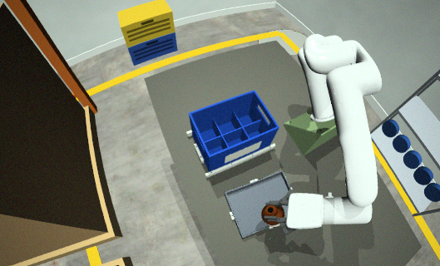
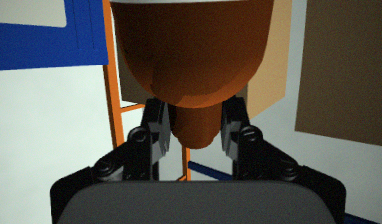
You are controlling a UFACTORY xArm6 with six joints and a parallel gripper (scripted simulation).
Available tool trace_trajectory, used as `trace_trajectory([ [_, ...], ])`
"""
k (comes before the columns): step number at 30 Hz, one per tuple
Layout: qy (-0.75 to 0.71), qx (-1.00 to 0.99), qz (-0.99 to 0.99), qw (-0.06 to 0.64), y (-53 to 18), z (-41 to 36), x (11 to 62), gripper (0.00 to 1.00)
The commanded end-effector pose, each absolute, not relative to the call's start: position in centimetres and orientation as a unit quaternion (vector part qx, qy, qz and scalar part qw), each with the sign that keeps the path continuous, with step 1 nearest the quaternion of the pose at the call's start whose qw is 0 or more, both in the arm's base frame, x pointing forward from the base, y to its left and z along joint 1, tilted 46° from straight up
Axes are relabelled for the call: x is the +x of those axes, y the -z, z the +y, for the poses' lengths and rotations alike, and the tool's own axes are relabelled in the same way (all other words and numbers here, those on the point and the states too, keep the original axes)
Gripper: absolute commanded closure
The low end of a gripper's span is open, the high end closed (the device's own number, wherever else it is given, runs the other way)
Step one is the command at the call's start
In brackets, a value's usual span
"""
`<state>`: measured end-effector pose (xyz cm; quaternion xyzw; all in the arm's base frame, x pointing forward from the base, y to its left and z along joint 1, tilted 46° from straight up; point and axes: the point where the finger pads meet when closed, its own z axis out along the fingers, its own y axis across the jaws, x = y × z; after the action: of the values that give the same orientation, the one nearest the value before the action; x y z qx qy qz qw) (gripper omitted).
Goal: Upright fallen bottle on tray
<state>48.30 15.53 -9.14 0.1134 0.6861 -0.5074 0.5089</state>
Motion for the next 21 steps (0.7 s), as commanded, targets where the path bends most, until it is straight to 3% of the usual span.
trace_trajectory([
  [1, 0.506, 0.114, 0.686, 0.510, 9.01, 15.71, 48.39, 1.00],
  [21, 0.508, 0.107, 0.678, 0.520, 9.02, 15.67, 48.39, 1.00],
])
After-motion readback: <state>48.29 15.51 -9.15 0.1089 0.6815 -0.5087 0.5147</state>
